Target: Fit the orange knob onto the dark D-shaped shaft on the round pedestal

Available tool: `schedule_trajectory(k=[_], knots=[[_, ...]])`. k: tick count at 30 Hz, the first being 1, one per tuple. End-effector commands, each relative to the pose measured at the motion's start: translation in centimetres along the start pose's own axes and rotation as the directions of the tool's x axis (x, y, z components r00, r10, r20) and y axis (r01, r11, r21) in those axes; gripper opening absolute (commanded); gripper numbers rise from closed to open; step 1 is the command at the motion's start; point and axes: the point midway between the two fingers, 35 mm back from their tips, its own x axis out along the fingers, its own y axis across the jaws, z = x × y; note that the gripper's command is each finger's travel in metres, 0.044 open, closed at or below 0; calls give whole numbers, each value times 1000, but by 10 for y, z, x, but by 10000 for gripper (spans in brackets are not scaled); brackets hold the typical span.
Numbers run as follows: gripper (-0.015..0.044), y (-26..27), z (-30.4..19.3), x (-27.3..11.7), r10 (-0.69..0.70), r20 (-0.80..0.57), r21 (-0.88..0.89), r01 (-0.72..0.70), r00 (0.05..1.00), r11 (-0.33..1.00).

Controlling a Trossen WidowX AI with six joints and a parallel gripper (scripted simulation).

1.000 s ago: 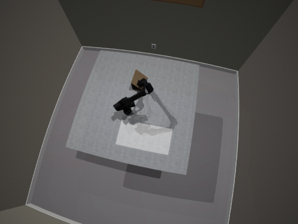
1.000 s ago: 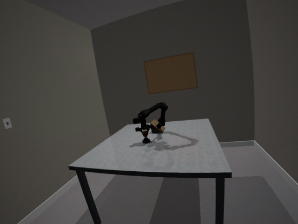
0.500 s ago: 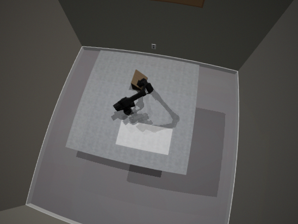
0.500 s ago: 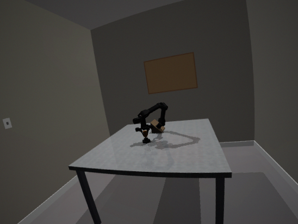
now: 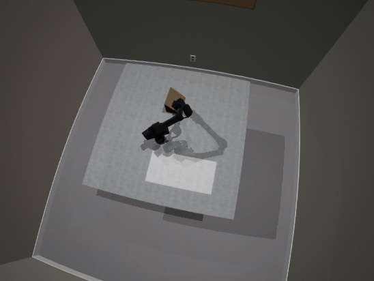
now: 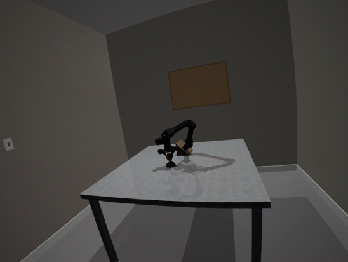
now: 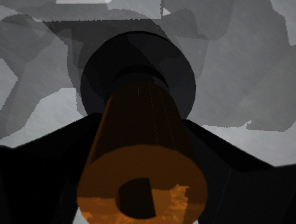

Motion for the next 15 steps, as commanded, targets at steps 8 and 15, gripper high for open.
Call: schedule_trajectory(k=[8, 15], knots=[[0, 1, -1, -3, 0, 6, 4, 0, 1000, 1000], [0, 3, -3, -5, 0, 5, -122, 1, 1000, 993]])
